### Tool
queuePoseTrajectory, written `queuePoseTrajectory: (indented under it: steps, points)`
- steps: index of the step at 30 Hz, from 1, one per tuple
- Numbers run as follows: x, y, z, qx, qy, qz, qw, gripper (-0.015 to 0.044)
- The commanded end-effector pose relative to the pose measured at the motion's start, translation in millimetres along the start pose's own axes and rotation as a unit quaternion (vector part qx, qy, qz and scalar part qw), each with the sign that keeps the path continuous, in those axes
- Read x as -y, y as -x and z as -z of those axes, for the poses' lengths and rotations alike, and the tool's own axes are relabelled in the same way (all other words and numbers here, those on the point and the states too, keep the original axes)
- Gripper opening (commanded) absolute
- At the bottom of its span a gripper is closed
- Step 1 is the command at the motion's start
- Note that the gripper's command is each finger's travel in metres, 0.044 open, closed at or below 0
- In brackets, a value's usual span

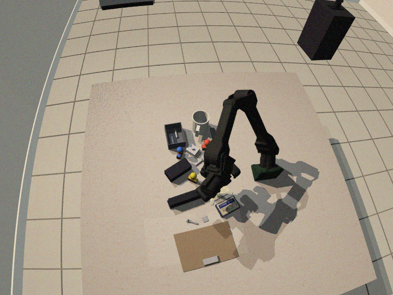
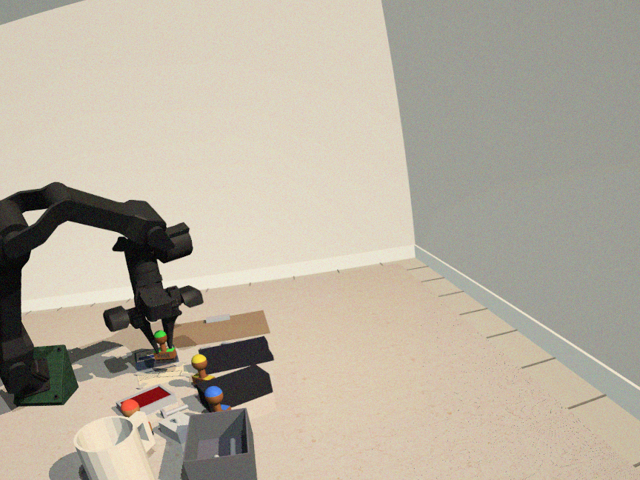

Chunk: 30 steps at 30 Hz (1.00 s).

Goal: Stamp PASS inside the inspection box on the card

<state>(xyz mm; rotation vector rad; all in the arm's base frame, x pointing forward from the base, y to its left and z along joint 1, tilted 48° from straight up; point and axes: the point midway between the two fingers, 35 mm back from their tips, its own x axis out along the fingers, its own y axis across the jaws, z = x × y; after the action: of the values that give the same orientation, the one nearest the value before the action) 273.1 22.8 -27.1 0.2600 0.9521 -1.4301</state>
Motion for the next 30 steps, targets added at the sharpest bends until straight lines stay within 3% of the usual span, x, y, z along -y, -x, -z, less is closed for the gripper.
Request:
queuePoseTrajectory:
  steps: [1, 30]
  points:
    - [0.3, -4.0, 0.2, 0.002, 0.003, 0.001, 1.000, 0.0000]
    - [2.4, -23.3, 0.0, 0.003, 0.002, 0.004, 1.000, 0.0000]
